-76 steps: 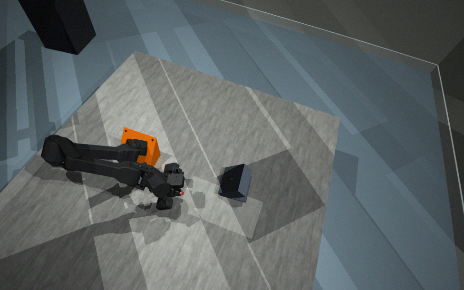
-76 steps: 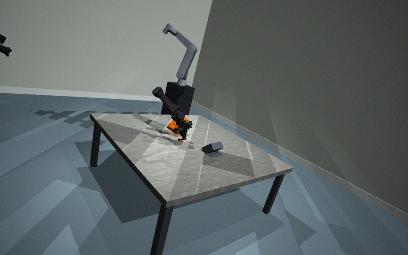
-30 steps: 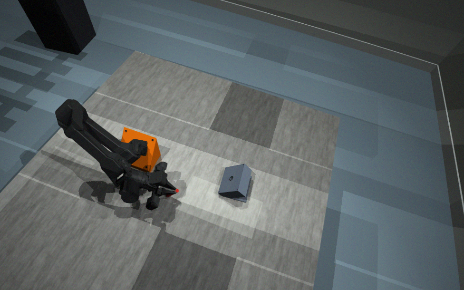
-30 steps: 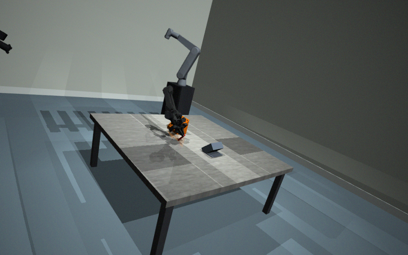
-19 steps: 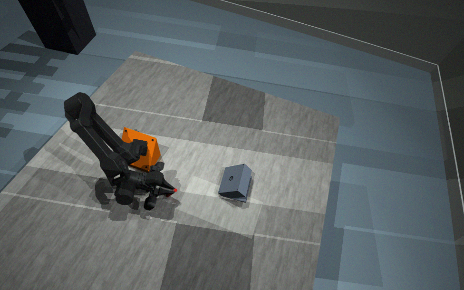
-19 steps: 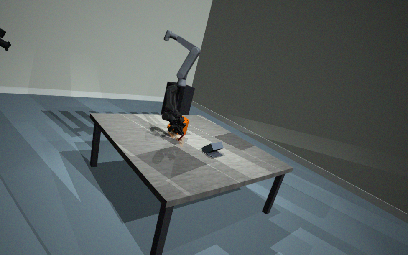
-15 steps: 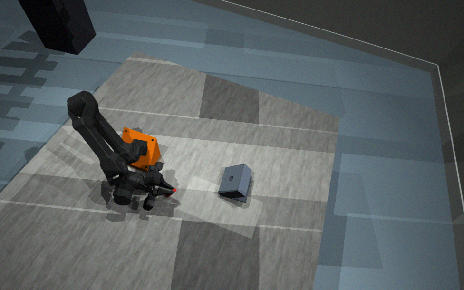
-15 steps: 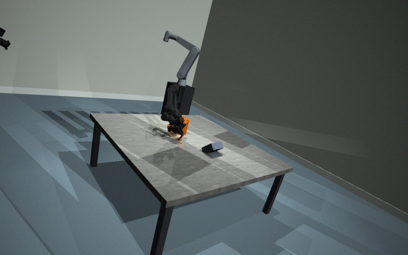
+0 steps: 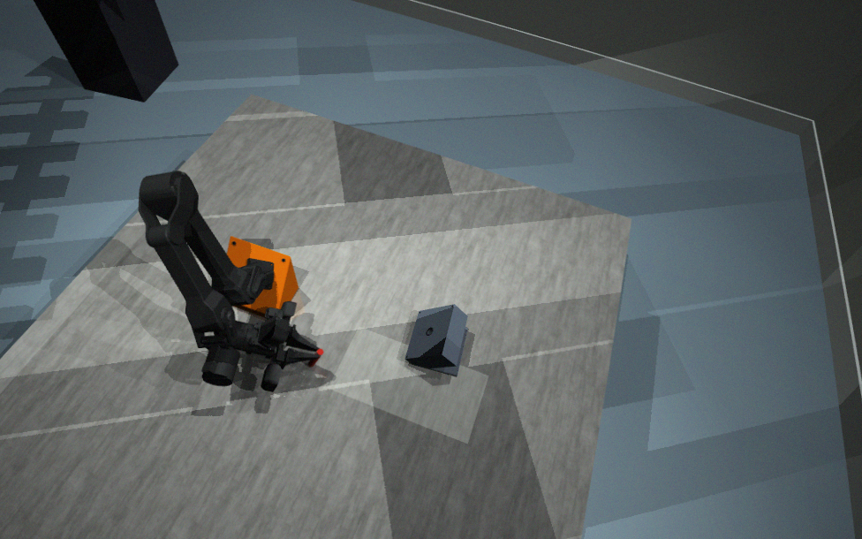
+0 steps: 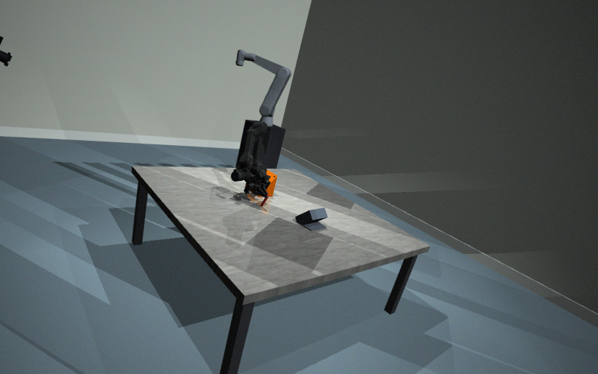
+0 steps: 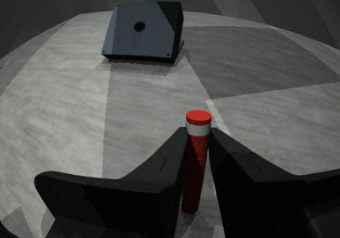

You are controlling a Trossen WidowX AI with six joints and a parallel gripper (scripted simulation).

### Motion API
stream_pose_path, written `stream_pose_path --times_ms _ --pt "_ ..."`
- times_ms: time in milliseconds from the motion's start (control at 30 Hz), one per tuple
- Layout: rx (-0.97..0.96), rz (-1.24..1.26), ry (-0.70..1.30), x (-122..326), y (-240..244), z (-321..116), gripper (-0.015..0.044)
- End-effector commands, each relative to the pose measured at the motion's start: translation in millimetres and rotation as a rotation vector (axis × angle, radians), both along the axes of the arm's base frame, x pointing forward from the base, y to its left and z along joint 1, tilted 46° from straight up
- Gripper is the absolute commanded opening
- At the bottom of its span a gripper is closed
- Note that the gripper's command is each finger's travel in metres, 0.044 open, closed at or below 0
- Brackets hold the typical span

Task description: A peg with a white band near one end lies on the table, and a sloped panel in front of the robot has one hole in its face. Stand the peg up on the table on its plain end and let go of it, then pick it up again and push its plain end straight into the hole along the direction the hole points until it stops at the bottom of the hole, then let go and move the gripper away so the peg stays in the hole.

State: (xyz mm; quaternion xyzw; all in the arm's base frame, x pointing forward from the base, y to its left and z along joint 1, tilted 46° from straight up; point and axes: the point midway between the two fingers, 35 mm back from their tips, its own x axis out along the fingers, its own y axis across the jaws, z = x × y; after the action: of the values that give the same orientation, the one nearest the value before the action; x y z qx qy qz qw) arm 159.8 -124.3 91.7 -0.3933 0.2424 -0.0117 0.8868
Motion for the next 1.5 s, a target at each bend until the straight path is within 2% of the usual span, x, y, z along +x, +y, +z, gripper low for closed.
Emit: stream_pose_path --times_ms 0,433,1467 --pt "0.009 0.029 -0.029 -2.9 -0.1 0.3 0.005" --pt "0.028 0.109 -0.106 -11.6 -1.6 -0.2 0.005" --pt "0.028 0.078 -0.08 -15.4 -4.0 -1.5 0.005"
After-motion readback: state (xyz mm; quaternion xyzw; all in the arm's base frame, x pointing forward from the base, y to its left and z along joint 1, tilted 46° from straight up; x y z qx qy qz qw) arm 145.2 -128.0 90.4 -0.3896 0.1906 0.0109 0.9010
